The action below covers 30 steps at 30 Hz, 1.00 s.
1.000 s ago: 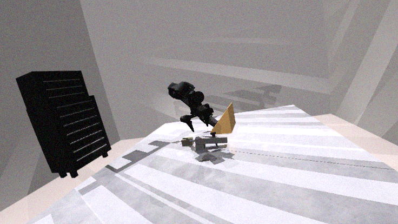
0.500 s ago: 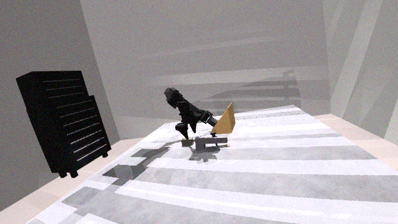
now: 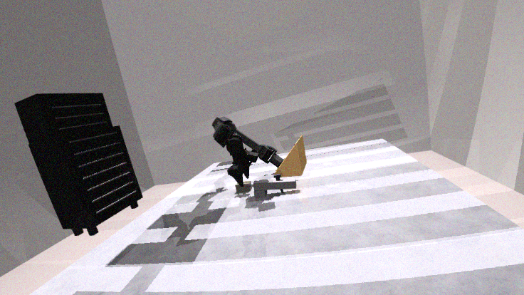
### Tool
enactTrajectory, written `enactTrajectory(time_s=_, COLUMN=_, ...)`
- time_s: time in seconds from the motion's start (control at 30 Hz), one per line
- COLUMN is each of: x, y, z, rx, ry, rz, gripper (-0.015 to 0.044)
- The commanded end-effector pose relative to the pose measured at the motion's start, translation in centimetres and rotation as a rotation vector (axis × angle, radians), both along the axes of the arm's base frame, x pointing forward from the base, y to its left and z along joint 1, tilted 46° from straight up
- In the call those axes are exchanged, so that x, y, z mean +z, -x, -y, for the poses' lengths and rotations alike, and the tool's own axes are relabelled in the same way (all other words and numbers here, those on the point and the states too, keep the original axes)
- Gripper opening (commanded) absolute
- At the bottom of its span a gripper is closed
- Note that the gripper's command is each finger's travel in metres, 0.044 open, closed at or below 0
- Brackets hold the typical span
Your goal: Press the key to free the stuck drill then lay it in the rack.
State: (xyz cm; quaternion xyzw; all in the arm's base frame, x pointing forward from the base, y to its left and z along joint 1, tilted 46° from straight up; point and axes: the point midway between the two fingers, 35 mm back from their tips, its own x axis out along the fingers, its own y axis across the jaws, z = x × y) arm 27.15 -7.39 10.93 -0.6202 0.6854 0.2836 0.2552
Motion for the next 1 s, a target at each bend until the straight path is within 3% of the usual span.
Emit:
enactTrajectory(time_s=0.0, x=0.0, y=0.0, z=0.1, rx=0.007, ry=0.002, rz=-0.005, gripper=0.044)
enactTrajectory(time_s=0.97, x=-3.6, y=0.3, z=2.2, rx=0.007, ry=0.003, rz=-0.004, gripper=0.044)
